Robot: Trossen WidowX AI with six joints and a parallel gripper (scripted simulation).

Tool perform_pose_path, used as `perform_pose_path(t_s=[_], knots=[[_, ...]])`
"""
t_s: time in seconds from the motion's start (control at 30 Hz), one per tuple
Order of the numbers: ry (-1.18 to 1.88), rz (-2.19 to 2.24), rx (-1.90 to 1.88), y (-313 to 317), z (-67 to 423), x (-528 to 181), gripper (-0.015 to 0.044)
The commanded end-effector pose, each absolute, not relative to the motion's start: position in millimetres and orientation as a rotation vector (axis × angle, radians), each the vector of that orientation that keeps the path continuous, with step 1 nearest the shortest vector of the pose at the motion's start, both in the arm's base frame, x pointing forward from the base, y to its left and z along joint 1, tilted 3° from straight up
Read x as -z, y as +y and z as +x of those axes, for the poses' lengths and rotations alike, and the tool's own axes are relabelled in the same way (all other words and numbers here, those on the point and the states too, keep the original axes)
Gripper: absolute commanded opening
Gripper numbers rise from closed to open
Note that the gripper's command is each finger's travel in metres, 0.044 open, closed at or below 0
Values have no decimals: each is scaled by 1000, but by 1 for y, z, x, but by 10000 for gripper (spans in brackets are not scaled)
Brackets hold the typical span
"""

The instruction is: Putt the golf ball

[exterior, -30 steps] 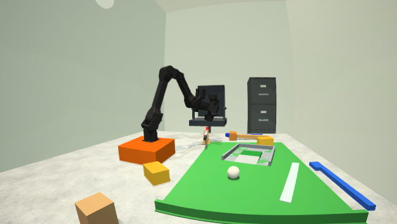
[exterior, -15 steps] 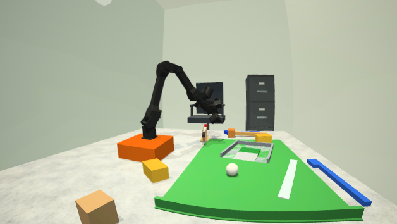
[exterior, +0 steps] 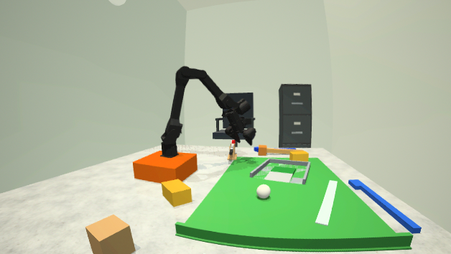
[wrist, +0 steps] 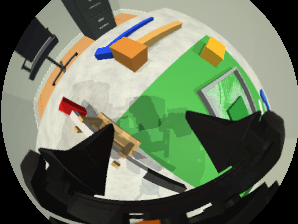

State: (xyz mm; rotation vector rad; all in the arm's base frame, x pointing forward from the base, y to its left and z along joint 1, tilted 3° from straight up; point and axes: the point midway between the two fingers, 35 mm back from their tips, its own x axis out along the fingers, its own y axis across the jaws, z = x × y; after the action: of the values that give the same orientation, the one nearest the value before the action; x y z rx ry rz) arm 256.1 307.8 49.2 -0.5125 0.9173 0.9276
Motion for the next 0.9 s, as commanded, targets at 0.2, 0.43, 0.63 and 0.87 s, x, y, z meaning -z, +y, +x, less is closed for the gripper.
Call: perform_pose_path(t_s=[0.2, 0.43, 0.63, 0.87], knots=[[889, -1228, -1509, 218, 217, -61, 440], [889, -1228, -1509, 218, 217, -61, 440], [889, -1228, -1509, 218, 217, -61, 440], [889, -1228, -1509, 218, 218, -37, 440]])
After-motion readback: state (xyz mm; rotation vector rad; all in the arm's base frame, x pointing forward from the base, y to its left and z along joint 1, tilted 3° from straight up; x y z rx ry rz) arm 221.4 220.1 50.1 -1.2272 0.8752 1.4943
